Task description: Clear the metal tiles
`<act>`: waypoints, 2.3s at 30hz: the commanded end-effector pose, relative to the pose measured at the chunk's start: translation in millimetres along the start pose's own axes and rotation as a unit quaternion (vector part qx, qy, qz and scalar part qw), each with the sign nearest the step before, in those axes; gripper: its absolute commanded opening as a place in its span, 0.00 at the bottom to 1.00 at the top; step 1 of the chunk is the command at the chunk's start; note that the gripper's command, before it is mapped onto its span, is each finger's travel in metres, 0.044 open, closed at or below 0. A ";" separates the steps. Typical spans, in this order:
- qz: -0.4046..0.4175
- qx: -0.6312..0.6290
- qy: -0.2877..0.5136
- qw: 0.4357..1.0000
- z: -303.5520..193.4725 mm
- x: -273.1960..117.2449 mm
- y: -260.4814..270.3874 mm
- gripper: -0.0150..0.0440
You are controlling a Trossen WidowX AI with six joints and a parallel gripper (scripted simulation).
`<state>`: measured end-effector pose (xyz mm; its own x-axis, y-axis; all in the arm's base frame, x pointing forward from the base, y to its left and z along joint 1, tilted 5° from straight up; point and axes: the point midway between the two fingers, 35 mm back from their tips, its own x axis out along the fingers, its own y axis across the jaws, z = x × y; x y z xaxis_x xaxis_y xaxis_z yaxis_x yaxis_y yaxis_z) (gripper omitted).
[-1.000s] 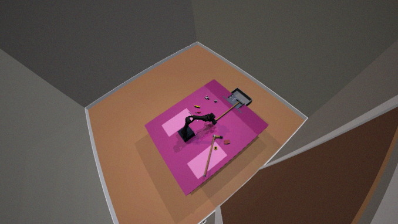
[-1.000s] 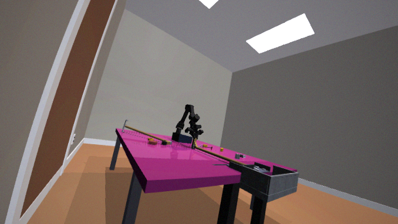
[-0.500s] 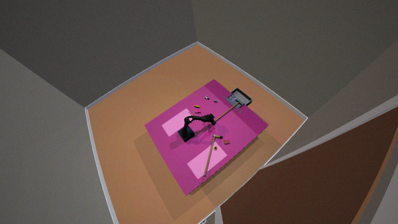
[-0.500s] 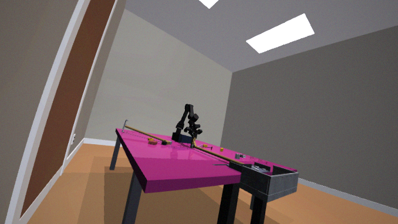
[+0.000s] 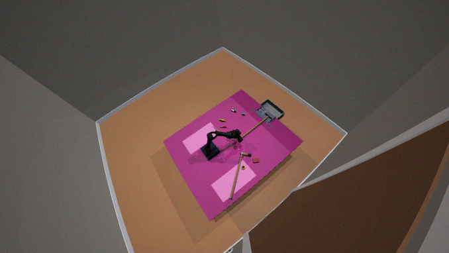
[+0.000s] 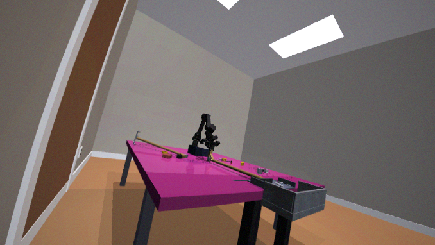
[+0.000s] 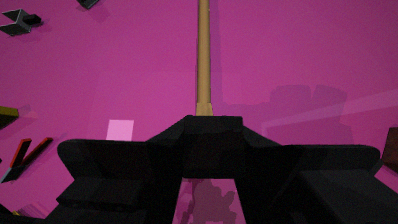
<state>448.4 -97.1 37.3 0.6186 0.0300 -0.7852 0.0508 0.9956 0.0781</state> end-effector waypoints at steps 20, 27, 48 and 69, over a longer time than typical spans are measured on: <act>0.000 -0.001 -0.008 1.000 -15.0 -19.4 -2.2 0.25; 0.000 -0.001 -0.008 1.000 -21.2 -24.1 -2.7 0.25; 0.000 -0.001 -0.008 1.000 -40.5 -37.6 -3.2 0.25; 0.000 -0.001 -0.009 1.000 -60.4 -50.2 -1.5 0.25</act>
<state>371.8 -95.9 36.0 0.6213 0.0237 -0.7832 0.0583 0.9954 0.0763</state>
